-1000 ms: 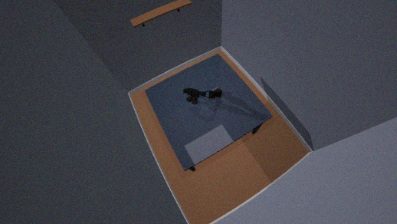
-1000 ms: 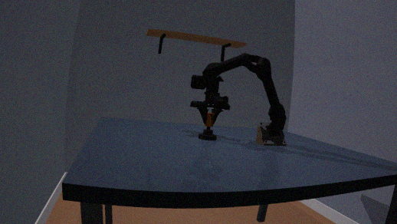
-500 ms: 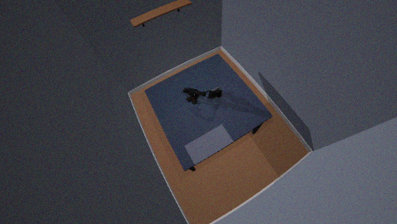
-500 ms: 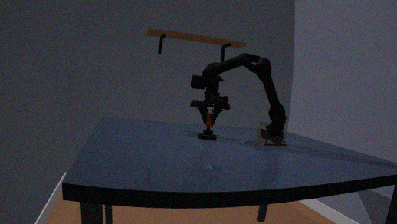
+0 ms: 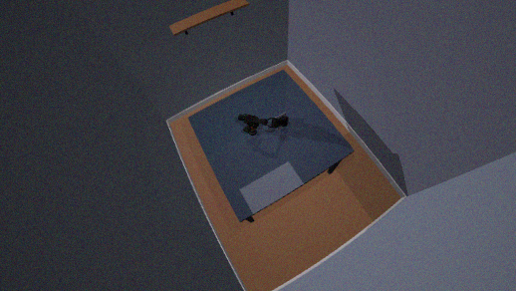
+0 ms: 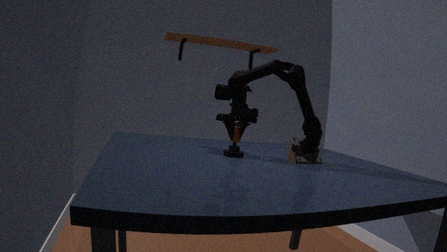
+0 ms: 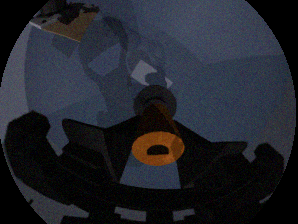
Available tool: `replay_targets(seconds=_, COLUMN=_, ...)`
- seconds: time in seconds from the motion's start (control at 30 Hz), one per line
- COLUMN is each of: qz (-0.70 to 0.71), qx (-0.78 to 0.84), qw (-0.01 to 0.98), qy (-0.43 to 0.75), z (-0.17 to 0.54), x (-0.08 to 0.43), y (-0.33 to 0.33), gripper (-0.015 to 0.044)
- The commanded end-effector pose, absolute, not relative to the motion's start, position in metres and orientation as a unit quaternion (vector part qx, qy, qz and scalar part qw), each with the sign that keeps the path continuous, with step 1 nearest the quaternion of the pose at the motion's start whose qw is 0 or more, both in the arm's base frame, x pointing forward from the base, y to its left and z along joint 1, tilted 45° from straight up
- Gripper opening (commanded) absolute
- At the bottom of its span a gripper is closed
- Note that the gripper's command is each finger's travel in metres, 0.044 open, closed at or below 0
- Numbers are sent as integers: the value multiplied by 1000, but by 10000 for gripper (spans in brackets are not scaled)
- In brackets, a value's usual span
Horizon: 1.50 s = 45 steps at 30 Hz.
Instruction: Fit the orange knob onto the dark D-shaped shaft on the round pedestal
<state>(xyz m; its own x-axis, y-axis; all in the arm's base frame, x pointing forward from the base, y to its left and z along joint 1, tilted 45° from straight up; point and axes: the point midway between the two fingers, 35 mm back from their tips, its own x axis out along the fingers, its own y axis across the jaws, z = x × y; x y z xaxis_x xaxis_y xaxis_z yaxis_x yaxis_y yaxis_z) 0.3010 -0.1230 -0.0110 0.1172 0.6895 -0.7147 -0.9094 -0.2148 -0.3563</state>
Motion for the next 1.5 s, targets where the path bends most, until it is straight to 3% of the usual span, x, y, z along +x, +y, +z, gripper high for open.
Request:
replay_targets(seconds=0.0, qz=652, qx=-432, qw=610, qy=125, z=-12, x=302, y=-123, gripper=0)
replay_targets(seconds=0.87, qz=652, qx=-432, qw=610, qy=125, z=-9, x=300, y=-126, gripper=0)
replay_targets(seconds=1.1, qz=661, qx=-491, qw=564, qy=60, z=-9, x=301, y=-125, gripper=0)
replay_targets(seconds=1.47, qz=662, qx=-494, qw=562, qy=56, z=-12, x=301, y=-123, gripper=0)
